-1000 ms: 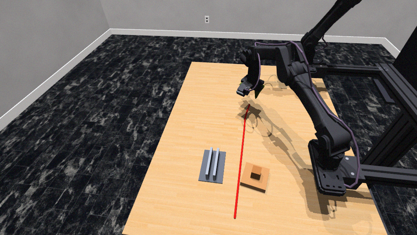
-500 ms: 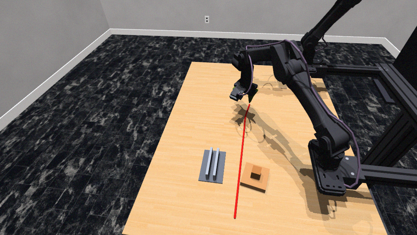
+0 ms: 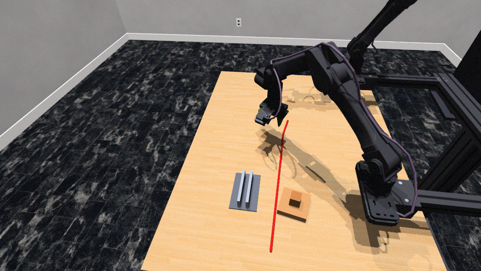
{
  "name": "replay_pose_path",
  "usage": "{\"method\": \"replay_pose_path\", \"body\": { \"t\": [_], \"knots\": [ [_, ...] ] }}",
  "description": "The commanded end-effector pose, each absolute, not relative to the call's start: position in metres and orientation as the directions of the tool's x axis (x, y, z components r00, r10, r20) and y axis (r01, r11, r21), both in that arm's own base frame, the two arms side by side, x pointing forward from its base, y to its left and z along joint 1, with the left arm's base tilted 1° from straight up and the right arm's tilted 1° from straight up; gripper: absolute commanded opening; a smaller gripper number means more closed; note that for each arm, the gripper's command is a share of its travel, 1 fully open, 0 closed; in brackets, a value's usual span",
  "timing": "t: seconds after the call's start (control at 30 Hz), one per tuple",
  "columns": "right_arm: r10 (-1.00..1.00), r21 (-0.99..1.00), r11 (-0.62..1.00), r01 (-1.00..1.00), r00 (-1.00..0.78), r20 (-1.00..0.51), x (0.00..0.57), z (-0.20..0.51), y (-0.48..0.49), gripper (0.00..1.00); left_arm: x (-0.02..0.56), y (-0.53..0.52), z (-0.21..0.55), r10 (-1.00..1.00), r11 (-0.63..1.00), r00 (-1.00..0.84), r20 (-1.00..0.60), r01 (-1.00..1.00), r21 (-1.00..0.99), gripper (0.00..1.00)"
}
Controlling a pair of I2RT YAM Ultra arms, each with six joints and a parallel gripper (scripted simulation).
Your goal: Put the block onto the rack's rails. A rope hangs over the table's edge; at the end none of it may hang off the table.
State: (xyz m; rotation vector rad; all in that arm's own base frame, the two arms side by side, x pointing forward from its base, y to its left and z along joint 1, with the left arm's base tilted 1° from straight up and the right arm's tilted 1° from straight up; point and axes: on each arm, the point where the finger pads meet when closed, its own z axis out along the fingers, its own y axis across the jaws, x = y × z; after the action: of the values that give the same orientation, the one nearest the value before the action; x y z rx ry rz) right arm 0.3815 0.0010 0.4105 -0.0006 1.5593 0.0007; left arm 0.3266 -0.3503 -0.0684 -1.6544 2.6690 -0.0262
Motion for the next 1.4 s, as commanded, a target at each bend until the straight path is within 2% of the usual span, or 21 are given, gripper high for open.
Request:
{"method": "replay_pose_path", "body": {
  "t": [0.0, 0.83, 1.37],
  "knots": [
    [-0.005, -0.007, 1.0, -0.018, 0.113, -0.994, 0.368, 0.452, 0.006, 1.0, 0.346, -0.332, -0.052, -0.897, 0.441, -0.443, 0.01, -0.895, -0.07, 0.7],
    [-0.005, -0.007, 1.0, -0.018, 0.113, -0.994, 0.368, 0.452, 0.006, 1.0, 0.361, -0.189, -0.047, -0.929, 0.369, -0.371, -0.002, -0.924, -0.1, 0.7],
    [-0.005, -0.007, 1.0, -0.018, 0.113, -0.994, 0.368, 0.452, 0.006, 1.0, 0.318, -0.083, -0.054, -0.954, 0.3, -0.3, -0.02, -0.949, -0.093, 0.7]
  ]
}}
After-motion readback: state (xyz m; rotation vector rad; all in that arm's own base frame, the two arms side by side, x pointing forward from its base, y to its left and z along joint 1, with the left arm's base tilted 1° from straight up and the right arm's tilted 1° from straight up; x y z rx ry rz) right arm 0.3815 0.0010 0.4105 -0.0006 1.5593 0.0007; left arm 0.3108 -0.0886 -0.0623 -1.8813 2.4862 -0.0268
